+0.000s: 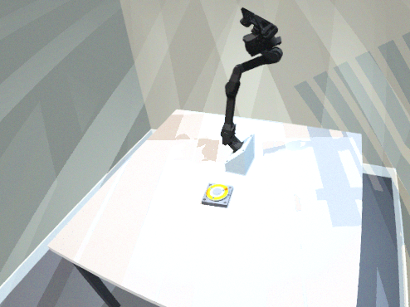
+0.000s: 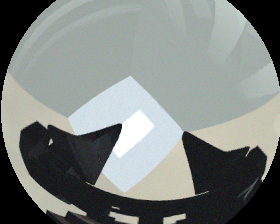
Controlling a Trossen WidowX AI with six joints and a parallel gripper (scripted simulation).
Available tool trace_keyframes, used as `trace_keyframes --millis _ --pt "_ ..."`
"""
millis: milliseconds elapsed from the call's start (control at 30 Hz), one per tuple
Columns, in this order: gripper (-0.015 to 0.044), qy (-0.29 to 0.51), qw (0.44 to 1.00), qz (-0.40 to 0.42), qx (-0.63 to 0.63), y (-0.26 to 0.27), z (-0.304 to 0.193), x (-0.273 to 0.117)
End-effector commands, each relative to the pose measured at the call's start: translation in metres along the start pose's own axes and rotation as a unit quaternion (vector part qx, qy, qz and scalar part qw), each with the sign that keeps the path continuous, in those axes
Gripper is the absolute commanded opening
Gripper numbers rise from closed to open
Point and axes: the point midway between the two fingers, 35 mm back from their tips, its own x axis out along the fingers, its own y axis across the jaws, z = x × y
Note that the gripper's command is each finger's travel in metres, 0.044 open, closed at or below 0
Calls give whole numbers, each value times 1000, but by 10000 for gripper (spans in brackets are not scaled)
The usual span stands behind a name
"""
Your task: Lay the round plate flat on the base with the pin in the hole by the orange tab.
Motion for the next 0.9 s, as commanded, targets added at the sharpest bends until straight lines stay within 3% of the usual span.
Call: trace_keyframes --millis 0,133,267,467,800,867 --pt "374 4 1000 -4 -8 -4 0 2" --pt "269 71 982 -88 -151 -85 8 24" --pt "164 104 960 -139 -221 -130 23 29" --pt "6 170 873 -273 -366 -234 86 20" --pt "0 234 707 -454 -490 -329 210 -33" --pt "0 248 649 -506 -511 -344 250 -56"
